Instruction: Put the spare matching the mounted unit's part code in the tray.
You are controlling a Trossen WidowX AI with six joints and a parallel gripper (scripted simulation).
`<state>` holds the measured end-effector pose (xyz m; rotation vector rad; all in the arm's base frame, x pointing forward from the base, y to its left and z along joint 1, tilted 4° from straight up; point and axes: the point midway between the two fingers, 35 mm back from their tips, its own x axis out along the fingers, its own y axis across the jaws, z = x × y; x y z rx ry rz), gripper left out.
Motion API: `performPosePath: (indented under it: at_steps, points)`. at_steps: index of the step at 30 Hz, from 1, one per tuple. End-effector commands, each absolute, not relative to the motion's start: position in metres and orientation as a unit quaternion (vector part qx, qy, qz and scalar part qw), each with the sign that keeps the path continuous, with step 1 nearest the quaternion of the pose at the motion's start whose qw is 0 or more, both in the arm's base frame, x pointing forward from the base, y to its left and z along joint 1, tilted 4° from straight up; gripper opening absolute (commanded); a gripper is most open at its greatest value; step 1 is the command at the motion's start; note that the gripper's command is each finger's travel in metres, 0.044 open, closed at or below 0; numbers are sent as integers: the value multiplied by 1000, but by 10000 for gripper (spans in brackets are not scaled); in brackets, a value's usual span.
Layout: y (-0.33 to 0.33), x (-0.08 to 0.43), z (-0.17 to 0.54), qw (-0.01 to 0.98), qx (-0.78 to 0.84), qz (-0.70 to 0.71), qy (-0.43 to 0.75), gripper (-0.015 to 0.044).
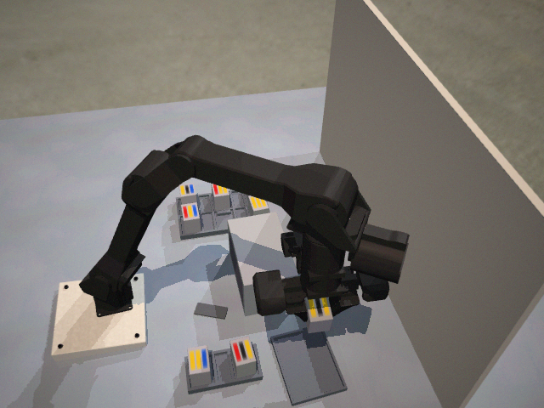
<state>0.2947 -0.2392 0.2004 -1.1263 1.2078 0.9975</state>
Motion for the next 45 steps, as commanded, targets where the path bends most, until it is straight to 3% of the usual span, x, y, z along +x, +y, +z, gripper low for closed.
performPosePath:
  at_steps: [1,45]
  points:
    - [-239,295,195,569,-479,429,513,0]
    - [-242,302,165,568,-478,430,513,0]
